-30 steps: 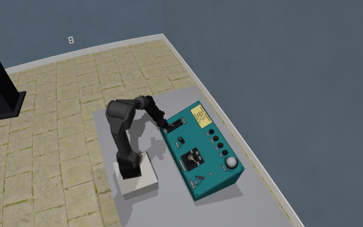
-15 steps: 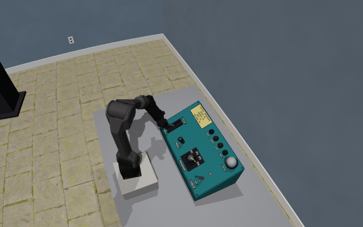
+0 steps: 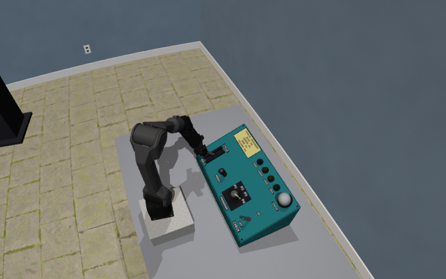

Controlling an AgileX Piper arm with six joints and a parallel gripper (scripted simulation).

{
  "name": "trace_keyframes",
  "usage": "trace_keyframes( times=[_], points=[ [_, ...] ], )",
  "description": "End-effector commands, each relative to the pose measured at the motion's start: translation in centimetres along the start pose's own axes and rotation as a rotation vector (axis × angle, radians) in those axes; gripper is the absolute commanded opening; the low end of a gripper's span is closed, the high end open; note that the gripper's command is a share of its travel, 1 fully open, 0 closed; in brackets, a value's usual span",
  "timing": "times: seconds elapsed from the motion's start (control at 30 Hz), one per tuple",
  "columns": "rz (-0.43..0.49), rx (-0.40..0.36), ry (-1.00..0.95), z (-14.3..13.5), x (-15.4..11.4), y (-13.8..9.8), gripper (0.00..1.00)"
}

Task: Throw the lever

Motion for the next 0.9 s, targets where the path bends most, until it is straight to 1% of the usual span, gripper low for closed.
trace_keyframes(
  times=[0.0, 0.87],
  points=[
    [-0.013, 0.004, 0.002, 0.0, 0.7, -0.2, 0.0],
    [-0.013, 0.004, 0.002, 0.1, 3.5, -0.6, 0.0]
  ],
)
Point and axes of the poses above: the point where the finger pads meet when closed, its own y axis out along the fingers, its own z axis across the jaws, x = y × z, the point moved 2 cm from there along -y, back along the fingers, and after that the axes turned 1 degree about y, right-handed, at the moved point
